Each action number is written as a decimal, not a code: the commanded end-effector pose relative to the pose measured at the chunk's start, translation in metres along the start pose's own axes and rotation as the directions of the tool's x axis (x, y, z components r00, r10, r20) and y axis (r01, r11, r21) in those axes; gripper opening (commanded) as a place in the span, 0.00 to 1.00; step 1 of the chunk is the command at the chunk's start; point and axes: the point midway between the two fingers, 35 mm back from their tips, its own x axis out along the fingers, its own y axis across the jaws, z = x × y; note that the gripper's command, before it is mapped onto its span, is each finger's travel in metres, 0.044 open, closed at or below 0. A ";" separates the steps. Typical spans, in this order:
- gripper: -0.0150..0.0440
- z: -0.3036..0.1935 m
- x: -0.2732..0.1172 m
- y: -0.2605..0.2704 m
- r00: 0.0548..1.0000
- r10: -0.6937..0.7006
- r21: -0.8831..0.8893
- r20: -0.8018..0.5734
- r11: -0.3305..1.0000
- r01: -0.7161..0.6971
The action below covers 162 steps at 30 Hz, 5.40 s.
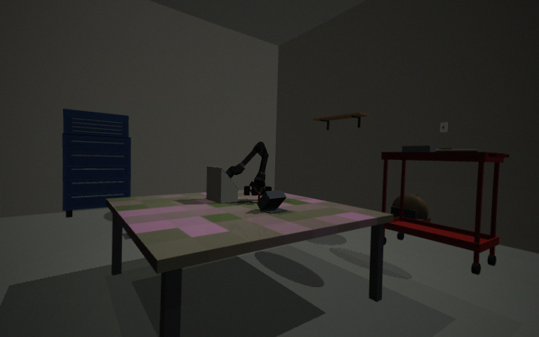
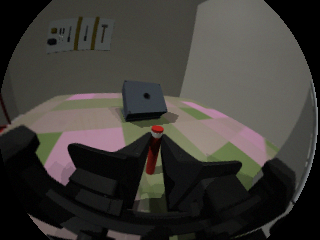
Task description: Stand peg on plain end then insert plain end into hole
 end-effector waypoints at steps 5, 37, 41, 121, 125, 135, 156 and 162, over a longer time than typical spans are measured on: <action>0.34 -0.002 -0.002 0.000 1.000 0.001 0.000 0.004 1.000 -0.001; 0.47 -0.001 -0.003 -0.001 1.000 0.004 0.003 0.026 1.000 -0.005; 0.47 -0.001 -0.003 -0.001 1.000 0.004 0.003 0.026 1.000 -0.005; 1.00 0.088 0.003 -0.033 0.650 -0.413 -0.447 -0.637 0.886 0.125; 1.00 0.081 0.002 -0.033 0.557 -0.411 -0.434 -0.722 0.895 0.098; 1.00 0.074 0.004 -0.024 0.327 -0.297 -0.303 -0.897 0.952 0.032; 1.00 0.085 0.016 -0.001 0.140 0.006 0.004 -0.990 1.000 -0.008; 1.00 0.068 0.019 0.000 0.140 0.006 -0.009 -0.990 0.994 -0.110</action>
